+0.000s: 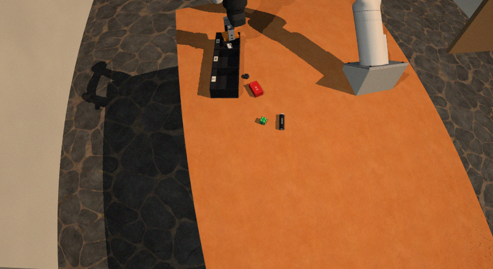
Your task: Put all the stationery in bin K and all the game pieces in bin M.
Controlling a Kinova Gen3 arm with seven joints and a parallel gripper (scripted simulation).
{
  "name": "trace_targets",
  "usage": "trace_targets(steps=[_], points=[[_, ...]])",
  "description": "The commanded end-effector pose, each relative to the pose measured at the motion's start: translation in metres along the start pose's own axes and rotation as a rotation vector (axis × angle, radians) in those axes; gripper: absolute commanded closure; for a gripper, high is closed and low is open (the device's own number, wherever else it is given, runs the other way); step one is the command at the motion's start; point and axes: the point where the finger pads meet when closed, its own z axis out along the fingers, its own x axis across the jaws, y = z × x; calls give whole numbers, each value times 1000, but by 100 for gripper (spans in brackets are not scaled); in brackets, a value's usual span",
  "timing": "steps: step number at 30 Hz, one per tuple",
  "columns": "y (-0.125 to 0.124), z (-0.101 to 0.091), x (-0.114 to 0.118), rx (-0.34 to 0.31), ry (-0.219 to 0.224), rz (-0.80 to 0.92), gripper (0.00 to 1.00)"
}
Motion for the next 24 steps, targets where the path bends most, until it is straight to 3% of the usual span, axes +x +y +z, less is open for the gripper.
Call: trace_targets(steps=[1, 5, 6, 24], points=[[-3, -4, -3, 16, 12, 156, 30], [-4, -4, -3, 17, 12, 240, 30], [-4, -4, -3, 27, 19, 328, 30], [-4, -4, -4, 27, 20, 328, 30]])
